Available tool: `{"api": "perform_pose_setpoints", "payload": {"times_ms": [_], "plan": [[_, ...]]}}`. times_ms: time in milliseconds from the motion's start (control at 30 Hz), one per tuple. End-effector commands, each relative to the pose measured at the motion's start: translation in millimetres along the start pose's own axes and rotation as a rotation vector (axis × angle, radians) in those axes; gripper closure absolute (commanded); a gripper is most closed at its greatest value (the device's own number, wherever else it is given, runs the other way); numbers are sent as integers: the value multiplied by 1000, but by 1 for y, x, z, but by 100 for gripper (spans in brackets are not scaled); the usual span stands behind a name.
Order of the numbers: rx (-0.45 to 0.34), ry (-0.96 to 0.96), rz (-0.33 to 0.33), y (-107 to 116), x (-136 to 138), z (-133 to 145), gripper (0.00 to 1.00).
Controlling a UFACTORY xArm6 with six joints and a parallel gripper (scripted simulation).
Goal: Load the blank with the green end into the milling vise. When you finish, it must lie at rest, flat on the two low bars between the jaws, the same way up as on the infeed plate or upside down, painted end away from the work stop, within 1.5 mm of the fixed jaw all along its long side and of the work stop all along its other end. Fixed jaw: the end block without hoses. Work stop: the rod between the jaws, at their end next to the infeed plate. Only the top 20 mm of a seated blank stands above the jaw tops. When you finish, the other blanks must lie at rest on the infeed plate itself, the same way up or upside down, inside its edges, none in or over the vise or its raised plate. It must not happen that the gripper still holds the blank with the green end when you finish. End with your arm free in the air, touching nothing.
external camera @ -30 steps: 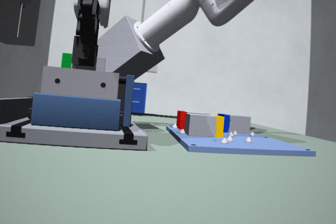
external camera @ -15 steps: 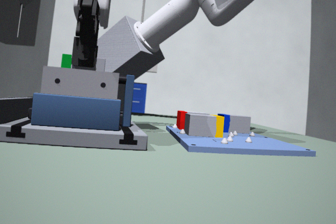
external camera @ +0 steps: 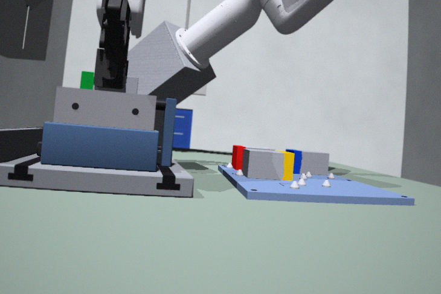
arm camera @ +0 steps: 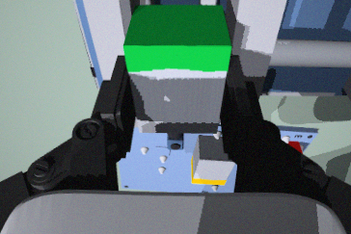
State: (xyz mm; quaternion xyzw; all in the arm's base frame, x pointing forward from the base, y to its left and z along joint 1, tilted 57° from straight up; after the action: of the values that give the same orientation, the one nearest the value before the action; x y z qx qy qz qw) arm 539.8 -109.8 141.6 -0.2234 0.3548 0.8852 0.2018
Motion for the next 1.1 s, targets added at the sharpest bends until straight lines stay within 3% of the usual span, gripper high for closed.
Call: {"api": "perform_pose_setpoints", "payload": {"times_ms": [0, 167, 200, 1067], "plan": [[2, 1, -2, 1, -1, 0, 100], [2, 1, -2, 1, -1, 0, 100], [2, 1, -3, 1, -1, 0, 0], [2, 1, -3, 1, -1, 0, 0]]}}
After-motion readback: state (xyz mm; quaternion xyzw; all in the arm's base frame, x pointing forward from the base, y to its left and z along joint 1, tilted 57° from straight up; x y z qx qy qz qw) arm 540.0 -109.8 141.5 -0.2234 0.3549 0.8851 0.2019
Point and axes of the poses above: the point where the finger pads meet when closed, its own y axis back along the fingers, its own x axis across the jaws, z = x × y, the point moved 3 cm from there along y, back along the fingers, and after that the axes turned 4 degrees about -y, right-handed, at the moved point
